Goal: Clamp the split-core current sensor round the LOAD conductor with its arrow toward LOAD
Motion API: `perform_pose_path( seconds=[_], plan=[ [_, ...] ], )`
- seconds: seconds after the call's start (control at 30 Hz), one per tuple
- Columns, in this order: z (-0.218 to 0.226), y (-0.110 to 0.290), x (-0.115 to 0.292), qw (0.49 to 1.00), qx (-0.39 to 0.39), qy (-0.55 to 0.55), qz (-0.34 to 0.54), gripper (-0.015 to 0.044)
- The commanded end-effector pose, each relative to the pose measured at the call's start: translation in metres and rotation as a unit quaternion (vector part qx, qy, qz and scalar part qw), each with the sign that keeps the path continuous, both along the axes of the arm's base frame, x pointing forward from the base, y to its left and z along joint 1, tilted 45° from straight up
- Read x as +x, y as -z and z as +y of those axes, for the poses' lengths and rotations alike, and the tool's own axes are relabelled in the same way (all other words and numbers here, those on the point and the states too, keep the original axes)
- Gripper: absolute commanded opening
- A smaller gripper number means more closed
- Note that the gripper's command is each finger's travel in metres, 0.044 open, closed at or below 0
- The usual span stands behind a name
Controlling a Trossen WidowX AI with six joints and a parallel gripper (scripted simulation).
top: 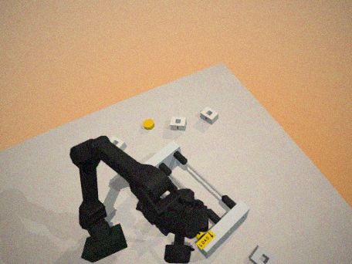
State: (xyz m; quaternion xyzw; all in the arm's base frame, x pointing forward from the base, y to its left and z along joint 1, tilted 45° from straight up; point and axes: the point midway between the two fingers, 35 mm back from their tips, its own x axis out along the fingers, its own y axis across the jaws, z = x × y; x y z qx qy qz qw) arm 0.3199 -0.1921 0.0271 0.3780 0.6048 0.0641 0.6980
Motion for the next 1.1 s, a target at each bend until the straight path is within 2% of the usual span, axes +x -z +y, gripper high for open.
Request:
perform_pose_path(
  seconds=[0.0, 0.1, 0.23, 0.4, 0.47, 1.07],
  plan=[
    [0.0, -0.001, 0.0, 1.0, 0.001, -0.001, -0.002, 0.044],
    [0.008, -0.002, -0.005, 0.999, -0.002, -0.031, -0.009, 0.044],
    [0.051, -0.01, -0.039, 0.977, -0.006, -0.204, -0.06, 0.044],
    [0.104, -0.024, -0.09, 0.898, 0.019, -0.415, -0.143, 0.044],
    [0.117, -0.028, -0.104, 0.869, 0.031, -0.464, -0.167, 0.044],
    [0.129, -0.017, -0.106, 0.865, 0.032, -0.47, -0.171, 0.044]
  ],
)
